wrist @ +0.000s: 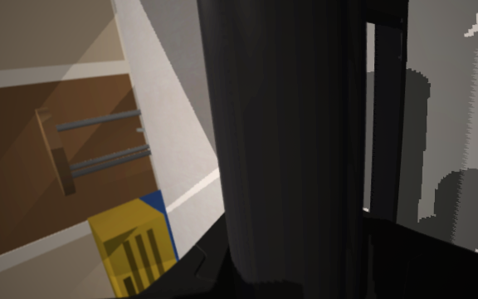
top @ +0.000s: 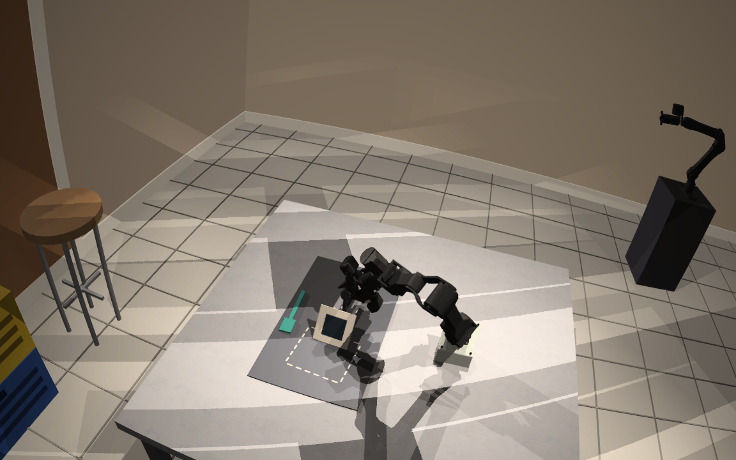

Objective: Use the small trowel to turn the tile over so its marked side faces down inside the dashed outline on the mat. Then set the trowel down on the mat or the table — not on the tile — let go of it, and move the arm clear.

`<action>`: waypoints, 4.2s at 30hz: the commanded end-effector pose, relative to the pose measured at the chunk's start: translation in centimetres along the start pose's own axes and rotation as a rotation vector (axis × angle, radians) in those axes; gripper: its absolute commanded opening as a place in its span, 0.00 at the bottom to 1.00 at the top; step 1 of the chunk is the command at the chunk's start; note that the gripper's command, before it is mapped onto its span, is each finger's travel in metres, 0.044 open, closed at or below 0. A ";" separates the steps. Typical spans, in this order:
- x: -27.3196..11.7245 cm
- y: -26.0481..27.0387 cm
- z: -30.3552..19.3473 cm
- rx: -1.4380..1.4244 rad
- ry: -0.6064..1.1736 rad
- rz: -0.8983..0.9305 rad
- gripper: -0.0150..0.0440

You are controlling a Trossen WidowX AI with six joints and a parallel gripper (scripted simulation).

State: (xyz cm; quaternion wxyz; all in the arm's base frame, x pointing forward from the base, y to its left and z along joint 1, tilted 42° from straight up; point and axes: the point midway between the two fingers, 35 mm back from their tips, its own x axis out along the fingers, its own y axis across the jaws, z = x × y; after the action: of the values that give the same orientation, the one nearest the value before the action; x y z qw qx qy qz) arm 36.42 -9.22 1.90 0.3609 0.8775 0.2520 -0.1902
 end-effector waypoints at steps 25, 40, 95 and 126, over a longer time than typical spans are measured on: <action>-0.6 1.2 -2.5 -0.002 -0.009 0.014 0.25; -2.0 2.6 1.3 -0.006 -0.002 0.015 0.25; 0.6 2.6 5.4 0.324 -0.220 -0.069 0.25; 3.3 0.2 15.4 0.993 -0.984 -0.076 0.25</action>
State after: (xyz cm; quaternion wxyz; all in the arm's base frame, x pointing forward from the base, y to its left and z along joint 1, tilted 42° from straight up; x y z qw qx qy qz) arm 36.97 -18.65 -9.71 -0.0071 0.7597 0.0080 -0.6502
